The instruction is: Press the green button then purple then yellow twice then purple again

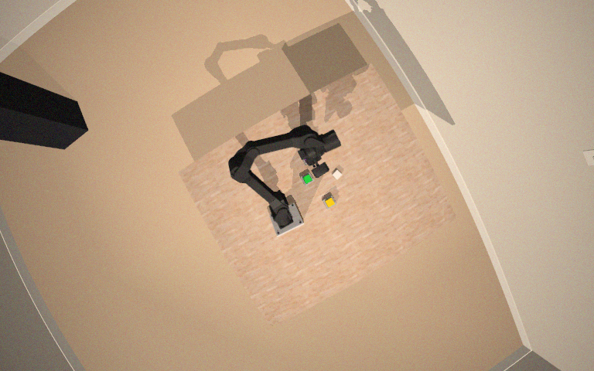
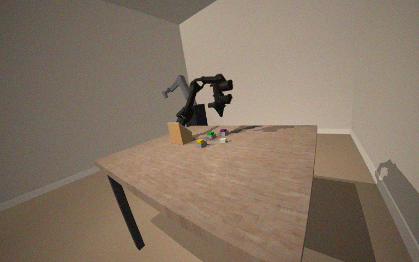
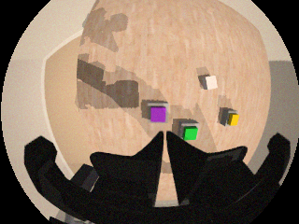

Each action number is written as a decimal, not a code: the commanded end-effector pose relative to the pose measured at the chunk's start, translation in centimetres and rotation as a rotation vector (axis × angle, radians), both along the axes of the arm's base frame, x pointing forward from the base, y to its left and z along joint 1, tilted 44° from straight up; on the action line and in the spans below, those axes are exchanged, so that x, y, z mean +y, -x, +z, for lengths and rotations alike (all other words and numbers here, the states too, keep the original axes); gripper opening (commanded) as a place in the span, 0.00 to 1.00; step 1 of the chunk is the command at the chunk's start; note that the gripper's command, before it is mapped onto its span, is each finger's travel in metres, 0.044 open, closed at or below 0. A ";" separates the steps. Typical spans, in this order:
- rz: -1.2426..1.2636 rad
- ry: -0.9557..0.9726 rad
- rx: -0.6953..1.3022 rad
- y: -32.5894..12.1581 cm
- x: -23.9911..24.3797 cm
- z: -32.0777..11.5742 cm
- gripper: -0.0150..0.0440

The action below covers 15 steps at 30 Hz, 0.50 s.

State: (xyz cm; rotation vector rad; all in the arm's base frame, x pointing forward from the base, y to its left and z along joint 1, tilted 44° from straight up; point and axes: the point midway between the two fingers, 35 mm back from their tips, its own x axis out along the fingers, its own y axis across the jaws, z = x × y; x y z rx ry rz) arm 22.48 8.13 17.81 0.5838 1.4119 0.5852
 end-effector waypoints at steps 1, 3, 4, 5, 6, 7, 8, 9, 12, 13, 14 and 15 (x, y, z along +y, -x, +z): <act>-0.012 -0.010 0.019 0.2 0.6 0.2 0.29; -0.012 -0.007 0.019 0.0 2.0 -1.3 0.29; -0.012 -0.008 0.018 -0.1 3.1 -2.4 0.29; -0.012 -0.011 0.018 -0.1 4.0 -3.3 0.29; -0.012 -0.013 0.018 -0.1 4.5 -3.8 0.29; -0.012 -0.014 0.018 -0.1 4.7 -4.0 0.29; -0.012 -0.014 0.018 -0.1 4.7 -4.0 0.29; -0.012 -0.014 0.018 -0.1 4.7 -4.0 0.29; -0.012 -0.014 0.018 -0.1 4.8 -4.1 0.29; -0.012 -0.013 0.018 -0.1 4.9 -4.2 0.29; -0.012 -0.013 0.018 -0.1 5.0 -4.3 0.29; -0.012 -0.013 0.018 -0.2 5.1 -4.4 0.29</act>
